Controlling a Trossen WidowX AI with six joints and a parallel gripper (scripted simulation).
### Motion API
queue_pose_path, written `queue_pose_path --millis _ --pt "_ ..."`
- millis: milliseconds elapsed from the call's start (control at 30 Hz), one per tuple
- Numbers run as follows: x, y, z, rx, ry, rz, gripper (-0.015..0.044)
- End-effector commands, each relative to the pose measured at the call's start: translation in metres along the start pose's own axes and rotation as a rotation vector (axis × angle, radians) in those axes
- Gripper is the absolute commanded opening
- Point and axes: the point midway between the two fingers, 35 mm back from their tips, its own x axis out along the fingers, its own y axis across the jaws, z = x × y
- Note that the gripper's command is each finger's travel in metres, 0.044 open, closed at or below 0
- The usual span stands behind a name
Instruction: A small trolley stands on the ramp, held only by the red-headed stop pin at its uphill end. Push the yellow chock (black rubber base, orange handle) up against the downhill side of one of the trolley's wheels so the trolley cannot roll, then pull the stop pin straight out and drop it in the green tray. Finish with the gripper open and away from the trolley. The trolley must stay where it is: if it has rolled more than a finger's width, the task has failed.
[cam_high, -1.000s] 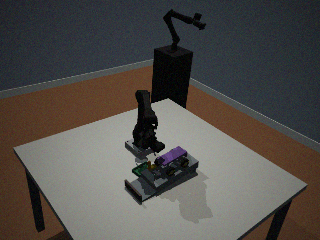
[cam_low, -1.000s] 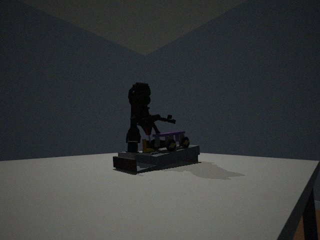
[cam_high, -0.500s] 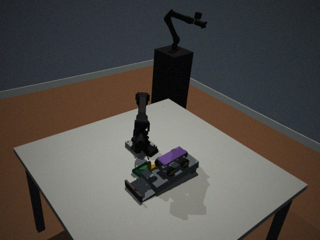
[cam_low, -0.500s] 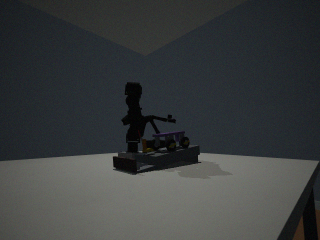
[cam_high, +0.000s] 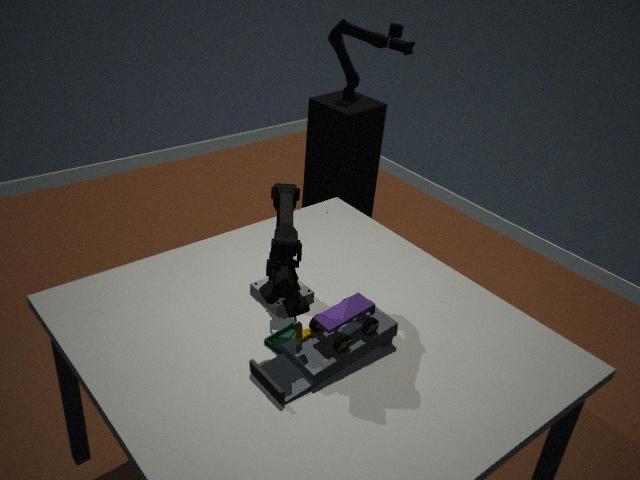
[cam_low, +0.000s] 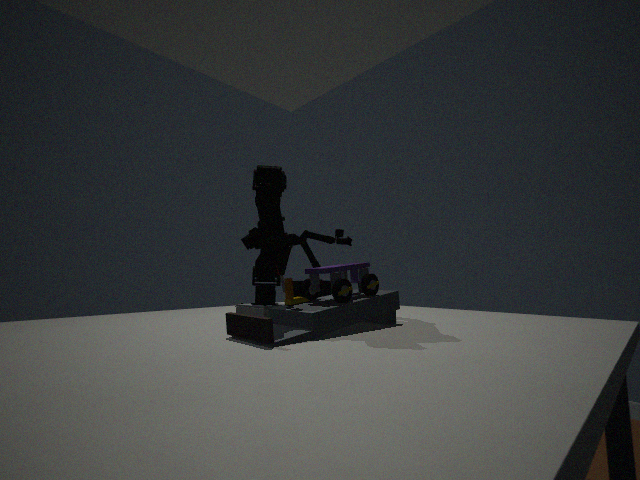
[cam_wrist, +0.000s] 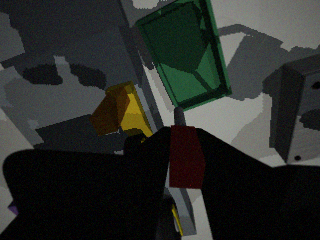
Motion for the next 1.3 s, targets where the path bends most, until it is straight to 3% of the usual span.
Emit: queue_pose_path --millis 0,1000,1267 --pt "-0.0020 -0.0010 -0.0008 0.135 -0.032 0.023 0.0000" --pt "-0.0016 -0.0021 -0.0070 1.046 -0.153 0.170 0.0000" --pt "-0.0017 -0.0021 -0.0073 1.091 -0.156 0.182 0.0000"
